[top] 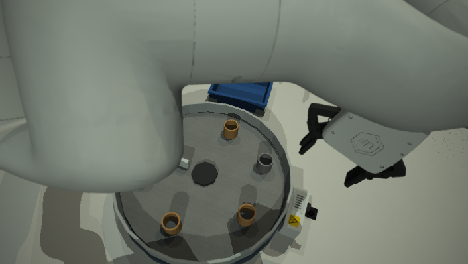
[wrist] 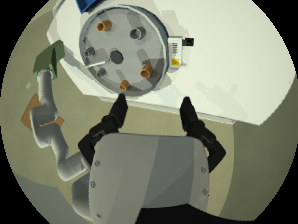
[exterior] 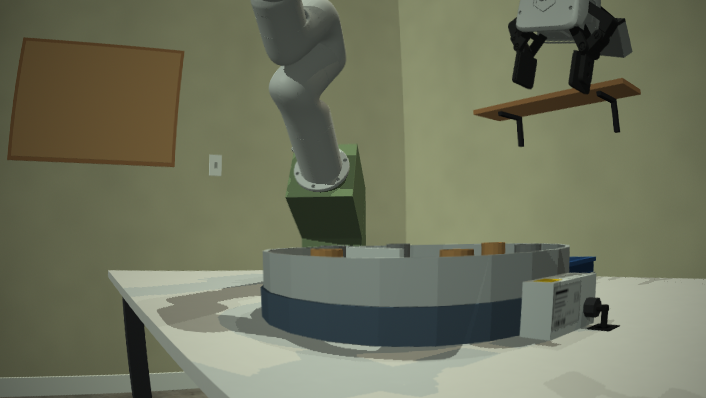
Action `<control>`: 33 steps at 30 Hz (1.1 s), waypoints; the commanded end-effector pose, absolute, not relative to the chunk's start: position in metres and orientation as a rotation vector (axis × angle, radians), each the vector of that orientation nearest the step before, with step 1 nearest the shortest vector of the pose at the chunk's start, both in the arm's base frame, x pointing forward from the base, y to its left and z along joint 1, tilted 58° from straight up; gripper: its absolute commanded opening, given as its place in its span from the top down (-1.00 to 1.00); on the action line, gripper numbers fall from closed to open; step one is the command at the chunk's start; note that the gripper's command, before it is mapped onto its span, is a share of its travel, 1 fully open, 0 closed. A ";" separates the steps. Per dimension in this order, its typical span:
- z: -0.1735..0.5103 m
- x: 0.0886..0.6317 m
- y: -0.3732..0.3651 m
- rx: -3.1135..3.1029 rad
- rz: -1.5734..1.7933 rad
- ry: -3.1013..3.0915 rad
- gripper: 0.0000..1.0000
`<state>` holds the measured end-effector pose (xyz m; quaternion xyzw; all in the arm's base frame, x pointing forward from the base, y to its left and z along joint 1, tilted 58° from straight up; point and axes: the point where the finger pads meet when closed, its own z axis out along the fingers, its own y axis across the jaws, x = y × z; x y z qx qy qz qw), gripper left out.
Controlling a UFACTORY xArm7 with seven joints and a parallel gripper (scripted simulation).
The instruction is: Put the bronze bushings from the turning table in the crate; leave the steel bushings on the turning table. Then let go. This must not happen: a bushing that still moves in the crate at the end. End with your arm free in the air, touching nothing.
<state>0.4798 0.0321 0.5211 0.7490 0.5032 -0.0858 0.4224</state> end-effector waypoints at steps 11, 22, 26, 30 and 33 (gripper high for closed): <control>0.522 0.479 0.034 1.873 -0.209 1.262 -1.00; 0.525 0.471 0.034 1.842 -0.223 1.293 -1.00; 0.534 0.437 0.031 1.722 -0.277 1.405 -1.00; 0.537 0.413 0.027 1.637 -0.317 1.479 -1.00; 0.537 0.401 0.024 1.591 -0.340 1.518 -1.00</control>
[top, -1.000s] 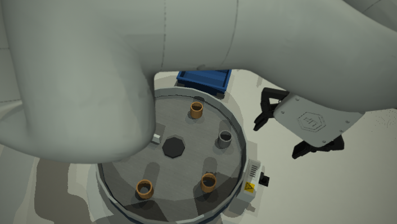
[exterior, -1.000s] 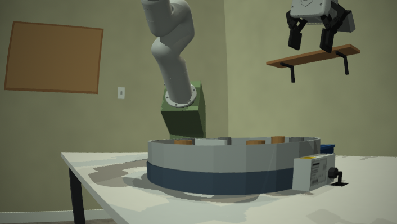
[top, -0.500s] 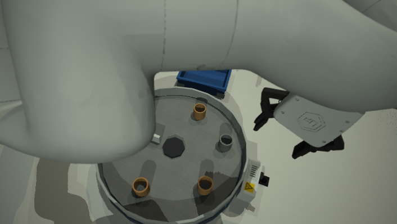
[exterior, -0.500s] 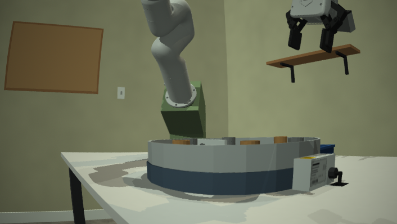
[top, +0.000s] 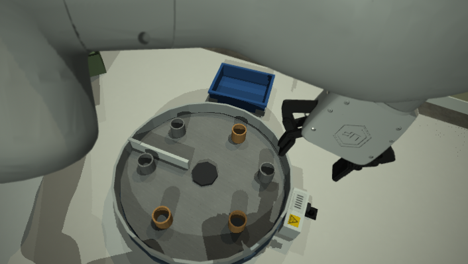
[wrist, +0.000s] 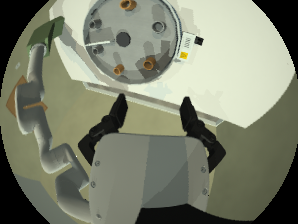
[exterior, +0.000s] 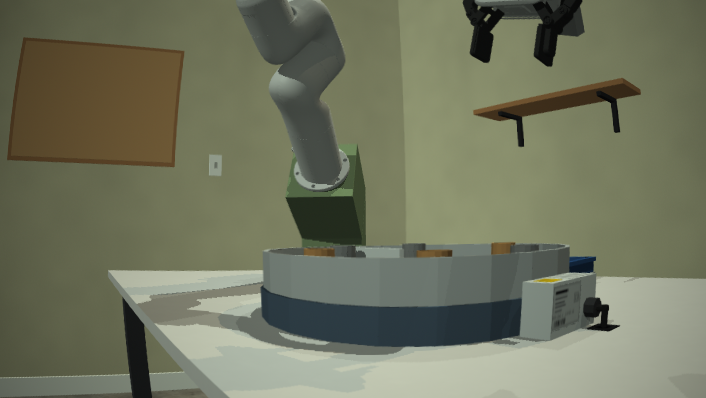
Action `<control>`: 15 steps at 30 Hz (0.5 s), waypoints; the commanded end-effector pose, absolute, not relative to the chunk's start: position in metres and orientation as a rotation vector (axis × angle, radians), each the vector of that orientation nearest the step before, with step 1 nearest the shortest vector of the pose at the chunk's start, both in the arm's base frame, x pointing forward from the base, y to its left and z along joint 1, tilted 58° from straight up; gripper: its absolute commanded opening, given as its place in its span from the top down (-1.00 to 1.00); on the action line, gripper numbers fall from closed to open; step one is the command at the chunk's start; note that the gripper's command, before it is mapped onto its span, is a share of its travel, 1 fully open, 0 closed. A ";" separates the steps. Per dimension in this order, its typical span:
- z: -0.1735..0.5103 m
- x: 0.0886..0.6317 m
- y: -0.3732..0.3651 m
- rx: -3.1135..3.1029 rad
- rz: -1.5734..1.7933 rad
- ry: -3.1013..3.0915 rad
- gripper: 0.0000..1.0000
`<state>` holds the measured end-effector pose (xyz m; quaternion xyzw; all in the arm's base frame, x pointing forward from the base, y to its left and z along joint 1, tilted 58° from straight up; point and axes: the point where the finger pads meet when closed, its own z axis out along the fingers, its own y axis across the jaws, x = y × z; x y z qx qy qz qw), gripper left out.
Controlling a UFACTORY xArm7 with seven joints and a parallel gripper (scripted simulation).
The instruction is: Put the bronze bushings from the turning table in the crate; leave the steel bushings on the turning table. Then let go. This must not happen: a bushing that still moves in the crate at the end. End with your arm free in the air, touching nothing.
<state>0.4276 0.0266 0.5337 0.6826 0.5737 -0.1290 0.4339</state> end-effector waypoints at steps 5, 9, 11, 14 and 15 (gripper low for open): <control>0.536 0.377 0.017 1.501 -0.383 1.589 -1.00; 0.531 0.347 0.006 1.382 -0.442 1.677 -1.00; 0.527 0.337 0.002 1.339 -0.463 1.708 -1.00; 0.522 0.324 -0.004 1.282 -0.491 1.747 -1.00; 0.522 0.324 -0.004 1.282 -0.491 1.747 -1.00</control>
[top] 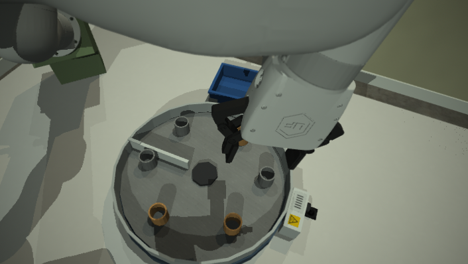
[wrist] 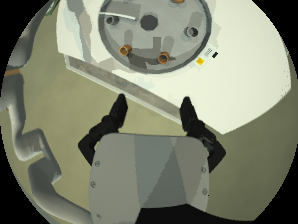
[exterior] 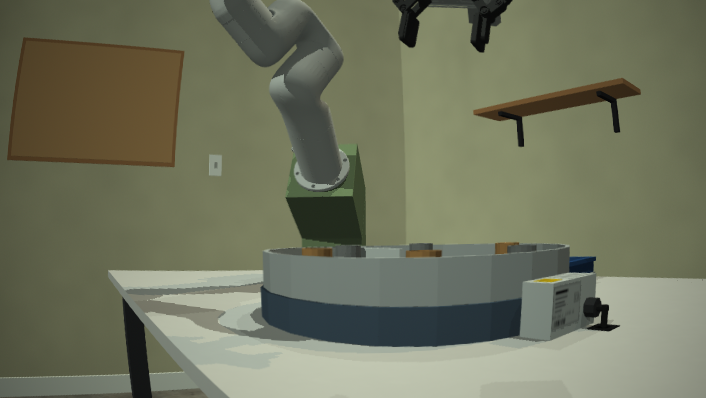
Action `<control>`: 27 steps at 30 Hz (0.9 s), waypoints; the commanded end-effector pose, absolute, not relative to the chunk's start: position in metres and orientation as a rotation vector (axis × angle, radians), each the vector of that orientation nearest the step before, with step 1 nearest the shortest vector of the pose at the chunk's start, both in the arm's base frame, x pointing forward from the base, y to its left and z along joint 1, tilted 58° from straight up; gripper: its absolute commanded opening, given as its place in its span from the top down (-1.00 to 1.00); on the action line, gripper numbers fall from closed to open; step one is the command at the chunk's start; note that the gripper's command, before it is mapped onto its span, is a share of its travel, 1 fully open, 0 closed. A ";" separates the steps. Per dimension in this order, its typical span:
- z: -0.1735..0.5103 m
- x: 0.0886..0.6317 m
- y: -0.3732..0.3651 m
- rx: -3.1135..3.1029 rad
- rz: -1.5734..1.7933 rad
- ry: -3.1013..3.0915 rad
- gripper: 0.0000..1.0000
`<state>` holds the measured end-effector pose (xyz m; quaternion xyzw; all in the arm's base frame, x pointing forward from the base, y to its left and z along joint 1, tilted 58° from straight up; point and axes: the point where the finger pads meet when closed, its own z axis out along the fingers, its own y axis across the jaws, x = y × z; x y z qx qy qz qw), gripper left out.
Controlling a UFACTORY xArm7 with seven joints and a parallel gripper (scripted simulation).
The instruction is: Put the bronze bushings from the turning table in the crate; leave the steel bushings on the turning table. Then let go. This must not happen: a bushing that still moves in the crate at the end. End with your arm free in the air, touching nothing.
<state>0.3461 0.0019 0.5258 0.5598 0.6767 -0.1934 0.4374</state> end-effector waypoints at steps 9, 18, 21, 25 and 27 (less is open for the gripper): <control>0.491 0.278 -0.030 1.047 -0.602 1.896 -1.00; 0.457 0.252 -0.049 0.865 -0.679 1.998 -1.00; 0.440 0.243 -0.057 0.779 -0.712 2.041 -1.00; 0.422 0.235 -0.064 0.695 -0.743 2.081 -1.00; 0.405 0.230 -0.069 0.622 -0.768 2.113 -1.00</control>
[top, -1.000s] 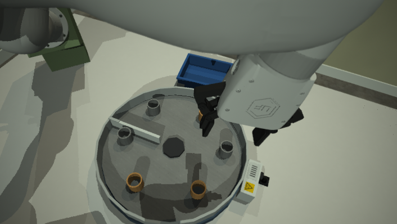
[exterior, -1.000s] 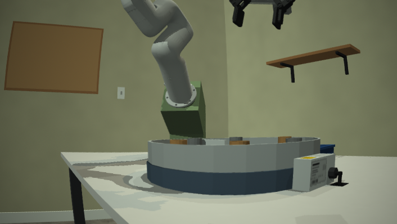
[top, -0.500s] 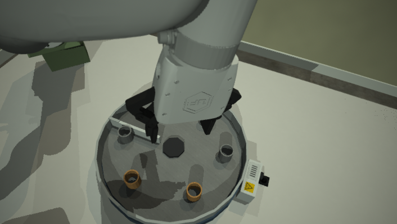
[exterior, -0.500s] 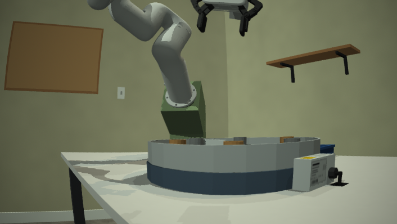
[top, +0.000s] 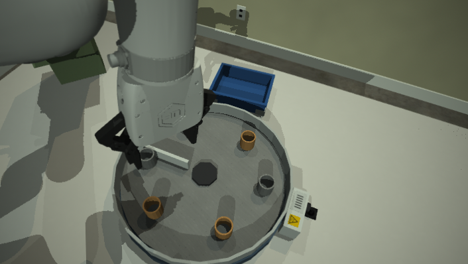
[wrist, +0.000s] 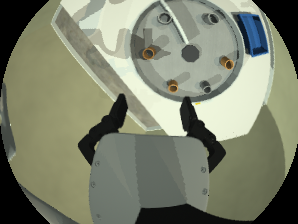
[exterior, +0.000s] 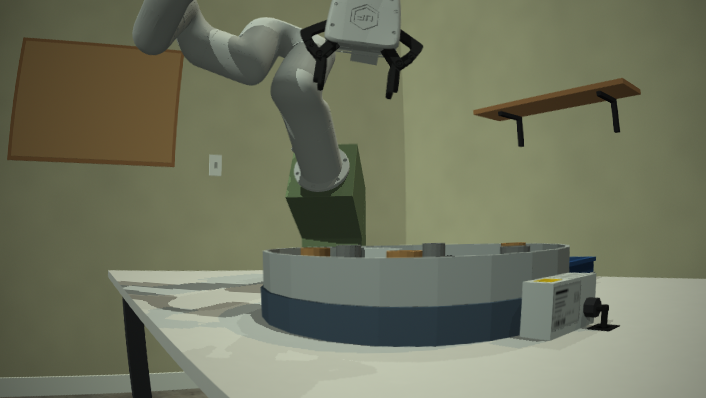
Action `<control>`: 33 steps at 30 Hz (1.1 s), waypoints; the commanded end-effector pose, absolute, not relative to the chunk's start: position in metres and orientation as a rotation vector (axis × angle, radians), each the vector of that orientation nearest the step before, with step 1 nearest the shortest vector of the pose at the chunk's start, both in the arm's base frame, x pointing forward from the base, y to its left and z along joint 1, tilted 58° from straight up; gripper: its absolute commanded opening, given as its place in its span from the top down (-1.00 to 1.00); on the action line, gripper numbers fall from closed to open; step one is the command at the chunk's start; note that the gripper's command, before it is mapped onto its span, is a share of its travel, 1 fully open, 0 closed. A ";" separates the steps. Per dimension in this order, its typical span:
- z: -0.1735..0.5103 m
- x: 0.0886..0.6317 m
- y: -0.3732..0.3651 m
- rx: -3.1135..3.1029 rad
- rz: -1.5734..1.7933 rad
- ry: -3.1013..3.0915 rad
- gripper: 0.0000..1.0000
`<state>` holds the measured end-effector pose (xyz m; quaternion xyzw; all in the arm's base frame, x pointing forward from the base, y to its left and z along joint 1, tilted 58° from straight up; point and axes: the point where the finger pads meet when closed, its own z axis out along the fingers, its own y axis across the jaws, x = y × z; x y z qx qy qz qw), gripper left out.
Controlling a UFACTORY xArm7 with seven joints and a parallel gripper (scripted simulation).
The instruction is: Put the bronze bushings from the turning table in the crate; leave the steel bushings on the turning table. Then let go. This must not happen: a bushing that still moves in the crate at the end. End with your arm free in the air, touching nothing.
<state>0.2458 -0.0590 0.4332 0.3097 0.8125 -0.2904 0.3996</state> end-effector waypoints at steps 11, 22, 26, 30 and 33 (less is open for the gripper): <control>0.353 0.221 -0.080 0.391 -0.835 2.199 -1.00; 0.293 0.221 -0.083 0.130 -0.897 2.267 -1.00; 0.291 0.221 -0.083 0.119 -0.899 2.269 -1.00; 0.291 0.221 -0.083 0.119 -0.899 2.269 -1.00; 0.291 0.221 -0.083 0.119 -0.899 2.269 -1.00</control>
